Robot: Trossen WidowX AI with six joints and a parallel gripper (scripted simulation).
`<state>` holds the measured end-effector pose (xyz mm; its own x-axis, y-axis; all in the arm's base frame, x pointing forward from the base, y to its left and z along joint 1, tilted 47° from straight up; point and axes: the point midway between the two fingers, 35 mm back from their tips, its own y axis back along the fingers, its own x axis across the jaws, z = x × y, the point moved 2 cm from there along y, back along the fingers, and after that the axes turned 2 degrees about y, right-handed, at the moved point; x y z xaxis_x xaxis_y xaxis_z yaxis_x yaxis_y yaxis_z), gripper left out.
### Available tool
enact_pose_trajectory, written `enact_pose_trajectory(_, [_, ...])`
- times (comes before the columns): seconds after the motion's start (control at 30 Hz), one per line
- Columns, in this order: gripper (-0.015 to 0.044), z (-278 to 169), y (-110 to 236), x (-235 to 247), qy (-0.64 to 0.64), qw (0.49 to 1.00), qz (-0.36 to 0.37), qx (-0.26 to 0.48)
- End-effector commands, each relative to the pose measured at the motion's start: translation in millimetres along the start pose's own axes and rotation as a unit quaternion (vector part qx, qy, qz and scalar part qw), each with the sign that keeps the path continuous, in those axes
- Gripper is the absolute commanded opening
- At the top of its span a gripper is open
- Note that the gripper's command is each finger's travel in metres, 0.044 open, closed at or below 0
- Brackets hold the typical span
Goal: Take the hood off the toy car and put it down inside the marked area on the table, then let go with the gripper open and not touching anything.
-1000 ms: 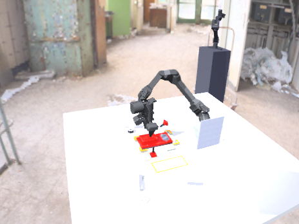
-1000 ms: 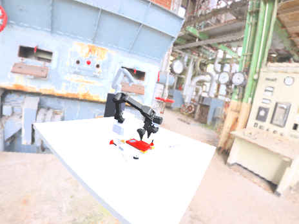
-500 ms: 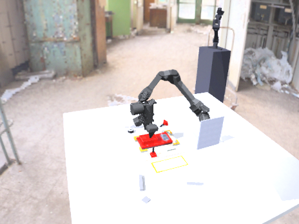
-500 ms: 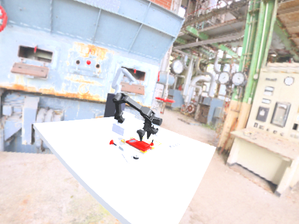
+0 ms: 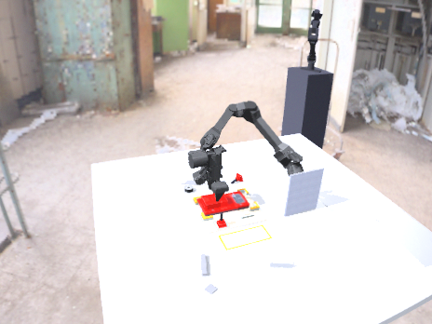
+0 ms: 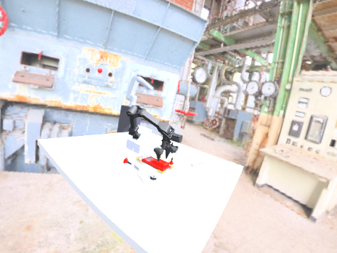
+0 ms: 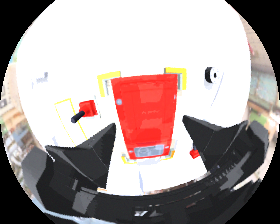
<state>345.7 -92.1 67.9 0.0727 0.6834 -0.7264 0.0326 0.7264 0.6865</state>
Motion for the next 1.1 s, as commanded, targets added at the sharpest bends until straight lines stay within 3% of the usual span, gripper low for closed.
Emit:
enact_pose_trajectory(0.0, [0.0440, -1.9, -4.3, -0.6, 0.003, 1.000, -0.002, 0.003])
enact_pose_trajectory(1.07, [0.0440, -2.6, -19.2, -0.9, 0.003, 1.000, -0.003, 0.003])
